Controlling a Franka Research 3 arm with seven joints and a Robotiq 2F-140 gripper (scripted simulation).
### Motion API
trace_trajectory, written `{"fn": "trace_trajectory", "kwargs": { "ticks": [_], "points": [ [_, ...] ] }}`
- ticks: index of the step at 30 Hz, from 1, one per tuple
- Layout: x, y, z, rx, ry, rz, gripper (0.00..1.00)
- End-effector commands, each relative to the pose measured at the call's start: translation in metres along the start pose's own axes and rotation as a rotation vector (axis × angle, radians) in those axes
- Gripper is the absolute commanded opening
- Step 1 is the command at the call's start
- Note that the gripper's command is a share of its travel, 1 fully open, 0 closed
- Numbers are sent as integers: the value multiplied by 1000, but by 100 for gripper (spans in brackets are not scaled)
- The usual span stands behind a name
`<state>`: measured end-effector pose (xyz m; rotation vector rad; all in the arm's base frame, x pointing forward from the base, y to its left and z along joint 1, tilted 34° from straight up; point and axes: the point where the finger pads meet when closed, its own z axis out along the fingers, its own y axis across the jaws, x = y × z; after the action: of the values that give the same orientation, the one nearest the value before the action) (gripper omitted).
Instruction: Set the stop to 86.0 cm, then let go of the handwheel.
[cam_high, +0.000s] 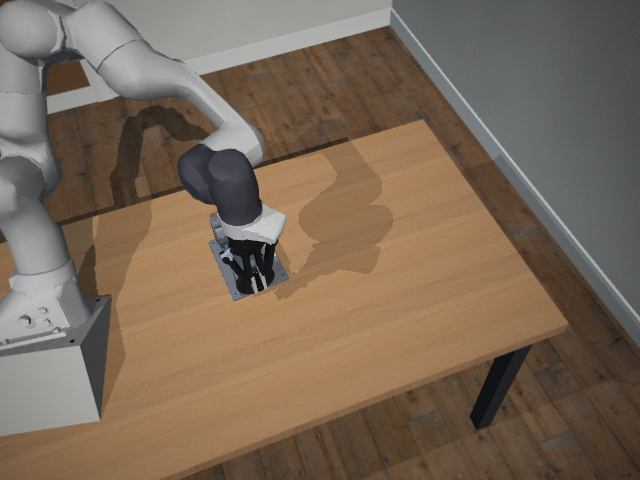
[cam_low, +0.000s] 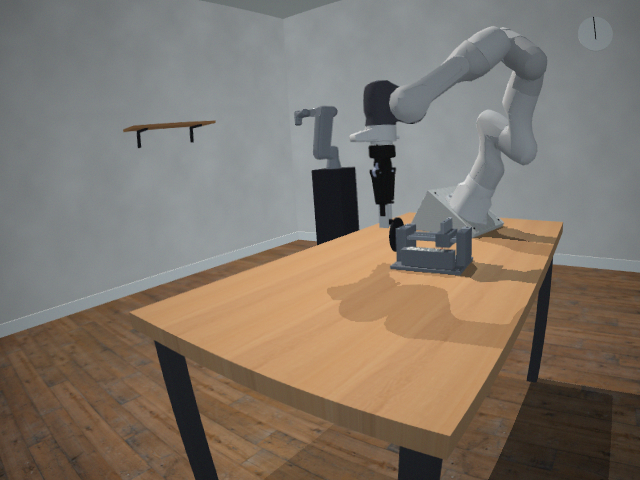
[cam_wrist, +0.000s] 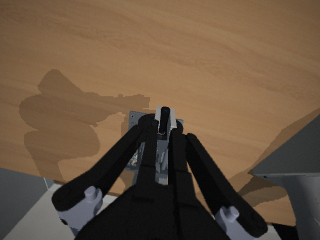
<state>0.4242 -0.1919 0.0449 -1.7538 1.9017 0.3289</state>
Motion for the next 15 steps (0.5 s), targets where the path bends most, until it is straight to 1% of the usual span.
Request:
{"fn": "trace_trajectory", "kwargs": {
  "ticks": [1,15],
  "points": [
    [0,9,3,-9,-5,-4,4],
    [0,16,6,-9,-5,-4,4]
  ]
}}
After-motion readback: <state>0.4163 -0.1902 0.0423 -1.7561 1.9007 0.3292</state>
